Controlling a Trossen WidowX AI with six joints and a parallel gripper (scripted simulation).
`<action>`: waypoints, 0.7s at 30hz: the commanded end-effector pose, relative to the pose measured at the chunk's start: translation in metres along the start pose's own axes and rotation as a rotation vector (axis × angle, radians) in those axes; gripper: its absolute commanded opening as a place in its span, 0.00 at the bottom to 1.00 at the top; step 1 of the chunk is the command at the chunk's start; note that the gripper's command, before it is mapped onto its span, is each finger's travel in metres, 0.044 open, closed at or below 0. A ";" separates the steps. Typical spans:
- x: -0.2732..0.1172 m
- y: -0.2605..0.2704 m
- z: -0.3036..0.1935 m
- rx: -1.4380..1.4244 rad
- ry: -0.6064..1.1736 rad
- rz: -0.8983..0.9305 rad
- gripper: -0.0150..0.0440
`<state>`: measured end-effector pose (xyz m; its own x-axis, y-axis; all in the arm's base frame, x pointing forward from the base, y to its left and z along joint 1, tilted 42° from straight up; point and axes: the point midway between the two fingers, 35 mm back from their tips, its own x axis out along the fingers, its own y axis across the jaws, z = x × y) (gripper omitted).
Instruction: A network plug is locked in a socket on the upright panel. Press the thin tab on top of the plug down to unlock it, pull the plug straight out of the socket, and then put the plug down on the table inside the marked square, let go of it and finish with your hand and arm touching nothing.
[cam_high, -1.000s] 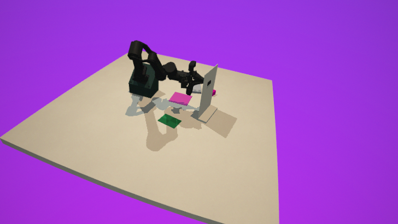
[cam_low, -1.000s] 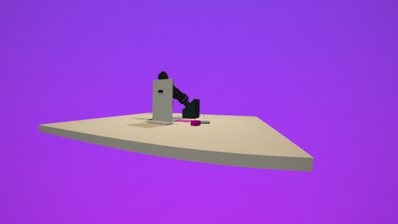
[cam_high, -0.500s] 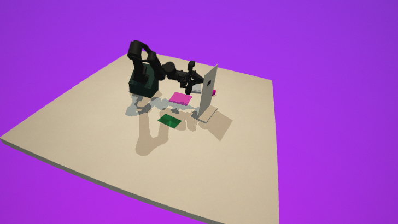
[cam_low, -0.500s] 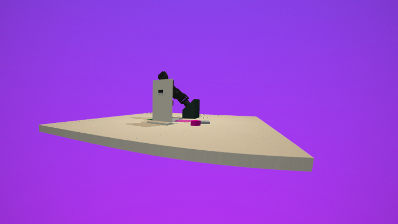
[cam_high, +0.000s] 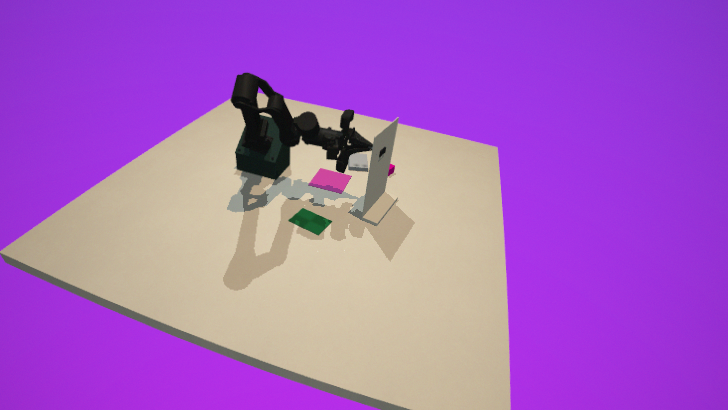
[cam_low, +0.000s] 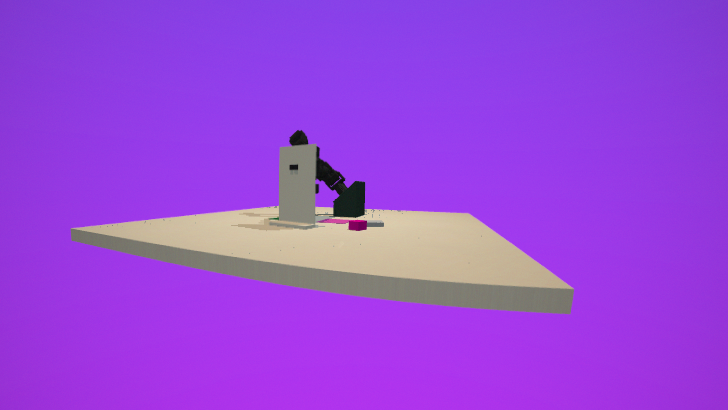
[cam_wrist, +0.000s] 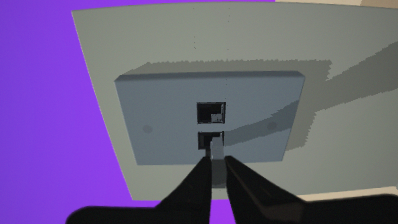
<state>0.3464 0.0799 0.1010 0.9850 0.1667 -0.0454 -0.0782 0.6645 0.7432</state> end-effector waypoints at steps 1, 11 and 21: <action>-0.003 0.000 0.000 0.005 -0.001 -0.005 0.25; -0.009 0.000 -0.003 0.005 0.005 -0.011 0.25; -0.016 0.000 -0.006 0.005 0.011 -0.018 0.25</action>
<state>0.3328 0.0821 0.0978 0.9832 0.1705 -0.0647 -0.0667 0.6664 0.7426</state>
